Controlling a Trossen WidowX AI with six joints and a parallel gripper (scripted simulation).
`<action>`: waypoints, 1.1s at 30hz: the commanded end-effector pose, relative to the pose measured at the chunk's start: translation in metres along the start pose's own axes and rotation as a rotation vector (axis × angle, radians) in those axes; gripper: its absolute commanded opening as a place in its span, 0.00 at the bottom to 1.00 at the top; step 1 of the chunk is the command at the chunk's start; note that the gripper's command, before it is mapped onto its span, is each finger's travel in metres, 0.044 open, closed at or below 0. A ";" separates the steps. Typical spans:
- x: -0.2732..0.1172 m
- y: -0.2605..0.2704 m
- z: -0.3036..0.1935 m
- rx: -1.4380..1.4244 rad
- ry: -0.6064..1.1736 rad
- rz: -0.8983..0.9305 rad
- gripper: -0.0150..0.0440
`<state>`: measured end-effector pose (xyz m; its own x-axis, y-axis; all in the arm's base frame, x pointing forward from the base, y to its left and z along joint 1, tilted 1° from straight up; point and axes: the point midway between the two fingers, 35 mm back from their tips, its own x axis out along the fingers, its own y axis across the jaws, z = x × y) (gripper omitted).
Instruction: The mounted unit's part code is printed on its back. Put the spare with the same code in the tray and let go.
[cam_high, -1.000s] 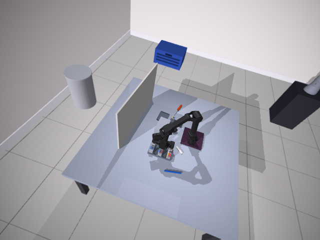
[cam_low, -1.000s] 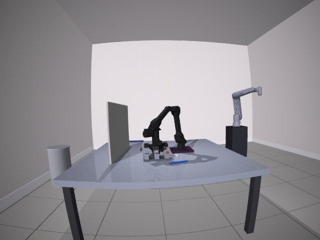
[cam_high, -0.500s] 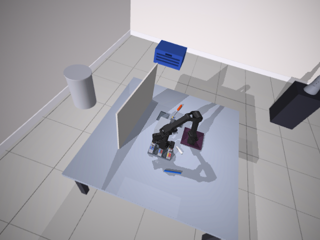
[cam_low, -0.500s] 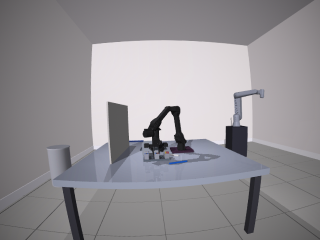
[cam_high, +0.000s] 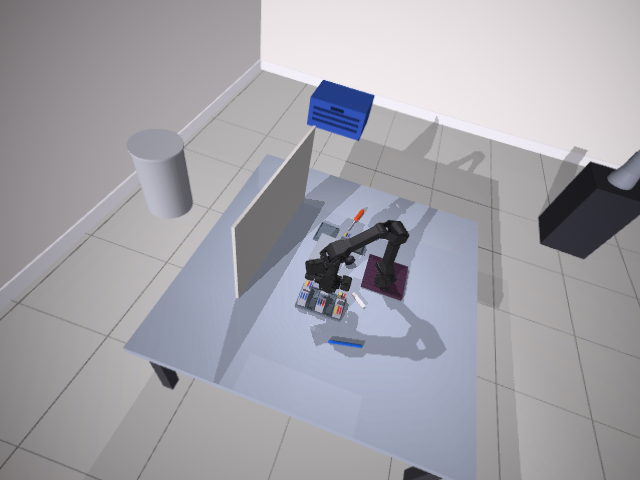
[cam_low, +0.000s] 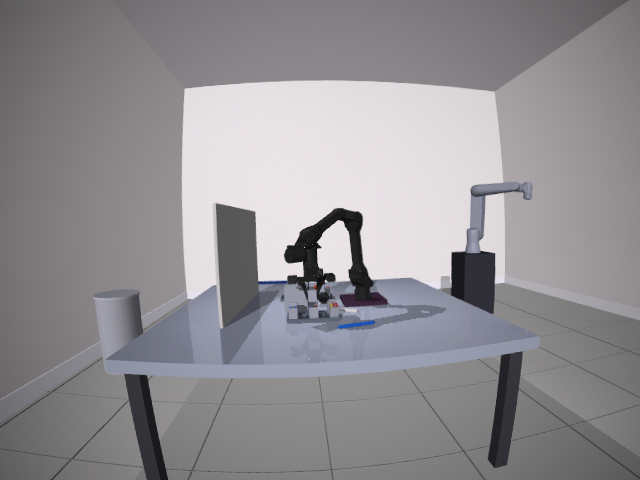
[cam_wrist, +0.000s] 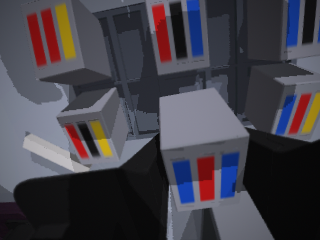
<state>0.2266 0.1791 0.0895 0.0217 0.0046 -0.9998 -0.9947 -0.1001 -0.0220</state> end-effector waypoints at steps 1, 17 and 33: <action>-0.027 0.000 -0.001 -0.003 -0.004 -0.014 0.25; -0.052 0.000 -0.002 -0.002 -0.004 -0.009 0.25; -0.104 0.001 -0.010 -0.004 -0.003 -0.014 0.25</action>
<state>0.2233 0.1701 0.1883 0.0288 0.0092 -0.9995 -0.9947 -0.0982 -0.0296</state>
